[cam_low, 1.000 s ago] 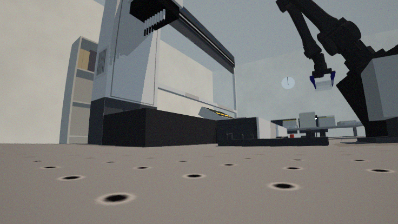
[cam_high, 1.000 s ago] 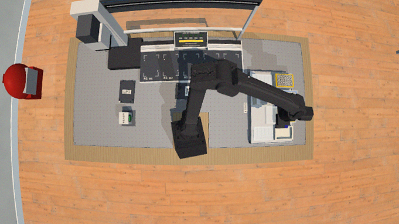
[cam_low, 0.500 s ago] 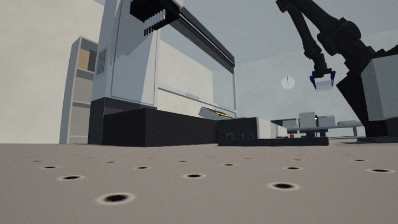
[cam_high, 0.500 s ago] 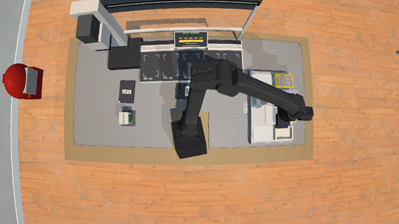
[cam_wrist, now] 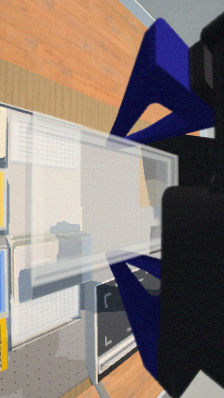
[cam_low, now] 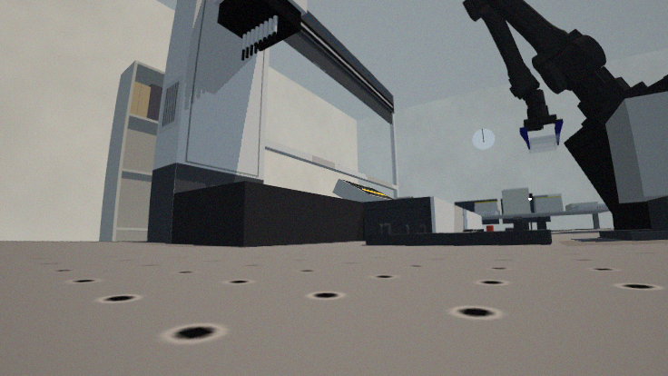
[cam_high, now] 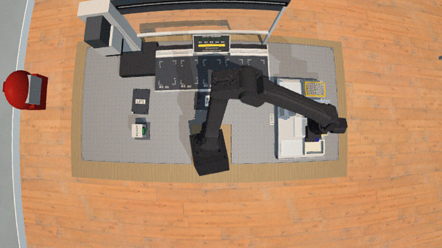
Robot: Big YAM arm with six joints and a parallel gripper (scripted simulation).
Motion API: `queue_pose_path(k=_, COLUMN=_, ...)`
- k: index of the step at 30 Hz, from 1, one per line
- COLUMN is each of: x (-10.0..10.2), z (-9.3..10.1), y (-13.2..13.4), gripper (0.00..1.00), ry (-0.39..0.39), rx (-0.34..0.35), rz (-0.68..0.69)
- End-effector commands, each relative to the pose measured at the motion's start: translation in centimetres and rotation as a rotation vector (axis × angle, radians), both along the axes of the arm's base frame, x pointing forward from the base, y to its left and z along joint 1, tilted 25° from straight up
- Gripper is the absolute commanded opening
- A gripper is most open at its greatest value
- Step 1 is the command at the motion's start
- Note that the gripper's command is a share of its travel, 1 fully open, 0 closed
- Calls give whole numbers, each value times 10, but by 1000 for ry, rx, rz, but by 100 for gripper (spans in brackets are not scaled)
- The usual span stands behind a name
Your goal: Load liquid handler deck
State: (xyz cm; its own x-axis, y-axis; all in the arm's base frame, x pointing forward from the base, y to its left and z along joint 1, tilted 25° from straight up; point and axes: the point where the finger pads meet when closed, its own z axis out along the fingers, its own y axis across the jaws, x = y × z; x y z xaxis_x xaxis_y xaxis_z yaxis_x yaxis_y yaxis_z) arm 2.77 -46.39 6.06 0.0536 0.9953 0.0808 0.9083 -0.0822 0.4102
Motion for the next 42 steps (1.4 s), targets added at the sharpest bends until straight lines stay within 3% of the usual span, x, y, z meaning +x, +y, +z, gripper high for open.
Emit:
queue_pose_path(k=1, x=-3, z=16, y=-15, gripper=0, ry=3, rx=-46, rz=-8)
queue_pose_path(k=13, x=-3, z=16, y=-16, gripper=0, ry=3, rx=-46, rz=-8)
queue_pose_path(k=14, x=5, z=12, y=-23, gripper=0, ry=2, rx=-52, rz=-2)
queue_pose_path(k=16, x=8, z=-5, y=-6, gripper=0, ry=-2, rx=-10, rz=-2)
queue_pose_path(k=18, x=8, z=-5, y=-6, gripper=0, ry=-2, rx=-10, rz=-2)
queue_pose_path(k=19, x=-5, z=10, y=-9, gripper=0, ry=2, rx=-46, rz=-30)
queue_pose_path(k=23, x=8, z=-13, y=-5, gripper=0, ry=-1, rx=-8, rz=-8)
queue_pose_path(k=28, x=10, z=-13, y=-6, gripper=0, ry=-1, rx=-25, rz=-11)
queue_pose_path(k=32, x=14, z=-27, y=-3, gripper=0, ry=-2, rx=-8, rz=-7)
queue_pose_path(k=35, x=17, z=-26, y=-4, gripper=0, ry=-2, rx=-13, rz=-2)
queue_pose_path(k=36, x=12, z=-13, y=-7, gripper=0, ry=0, rx=-46, rz=-14)
queue_pose_path(k=42, x=22, z=-39, y=-2, gripper=0, ry=-2, rx=-8, rz=-2)
